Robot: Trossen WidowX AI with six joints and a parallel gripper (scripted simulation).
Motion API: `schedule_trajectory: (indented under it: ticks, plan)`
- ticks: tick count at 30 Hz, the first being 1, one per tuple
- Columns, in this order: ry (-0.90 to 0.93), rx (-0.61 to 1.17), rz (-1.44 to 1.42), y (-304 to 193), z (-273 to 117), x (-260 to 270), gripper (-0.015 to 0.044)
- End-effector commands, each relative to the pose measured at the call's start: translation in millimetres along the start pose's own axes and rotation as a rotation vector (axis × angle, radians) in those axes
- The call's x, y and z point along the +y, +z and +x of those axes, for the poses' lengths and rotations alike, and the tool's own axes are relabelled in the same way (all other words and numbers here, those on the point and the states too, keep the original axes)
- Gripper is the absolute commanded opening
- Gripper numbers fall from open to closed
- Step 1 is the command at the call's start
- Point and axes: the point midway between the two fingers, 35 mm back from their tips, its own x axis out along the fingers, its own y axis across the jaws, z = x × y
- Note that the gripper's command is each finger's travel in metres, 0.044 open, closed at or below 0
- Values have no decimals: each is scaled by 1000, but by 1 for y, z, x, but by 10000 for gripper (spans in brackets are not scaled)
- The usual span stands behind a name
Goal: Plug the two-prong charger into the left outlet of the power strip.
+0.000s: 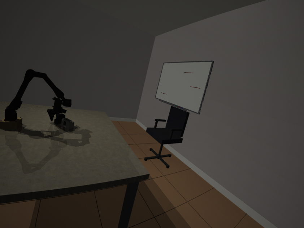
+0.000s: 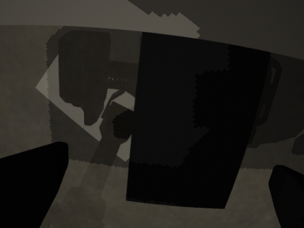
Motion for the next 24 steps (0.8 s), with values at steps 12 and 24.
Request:
schedule_trajectory:
  ticks: [12,24]
  plan:
    - [2,-5,-1,-19,1,-1,440]
    - [2,-4,-1,-33,3,0,440]
